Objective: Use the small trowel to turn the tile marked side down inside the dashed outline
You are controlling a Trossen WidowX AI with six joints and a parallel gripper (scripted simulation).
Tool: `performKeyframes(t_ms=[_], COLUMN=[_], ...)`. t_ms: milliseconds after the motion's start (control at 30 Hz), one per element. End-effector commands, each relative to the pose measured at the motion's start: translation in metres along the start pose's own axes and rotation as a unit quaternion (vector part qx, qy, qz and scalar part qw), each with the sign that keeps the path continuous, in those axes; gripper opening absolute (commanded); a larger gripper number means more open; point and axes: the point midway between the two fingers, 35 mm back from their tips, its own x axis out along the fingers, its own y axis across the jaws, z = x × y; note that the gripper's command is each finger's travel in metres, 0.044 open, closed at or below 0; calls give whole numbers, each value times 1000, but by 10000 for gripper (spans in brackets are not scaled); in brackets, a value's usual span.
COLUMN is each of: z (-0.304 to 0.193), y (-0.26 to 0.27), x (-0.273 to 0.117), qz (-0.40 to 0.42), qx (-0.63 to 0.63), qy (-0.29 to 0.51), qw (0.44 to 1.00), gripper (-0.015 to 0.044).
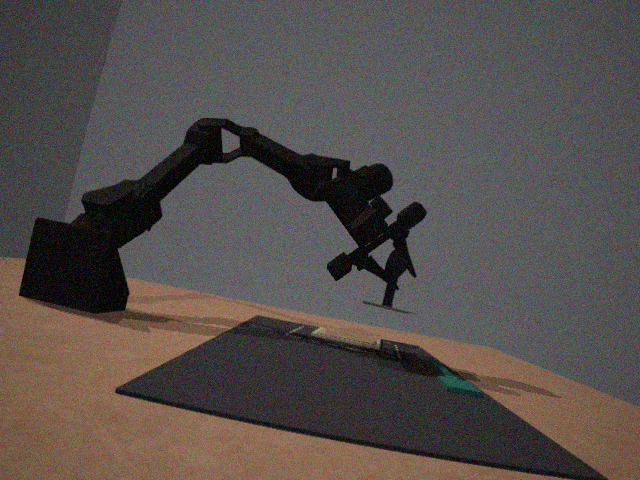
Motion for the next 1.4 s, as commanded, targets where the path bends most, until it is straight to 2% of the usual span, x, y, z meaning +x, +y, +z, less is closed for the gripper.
performKeyframes(t_ms=[0,433,900,1367], z=[-36,-154,-272,-277], y=[8,-7,-44,-46], x=[3,3,-37,-39], qz=[10,18,33,34], qx=[1,10,31,33], qy=[-4,1,25,27], qw=[1000,1000,999,999], gripper=[0,0,0,0])
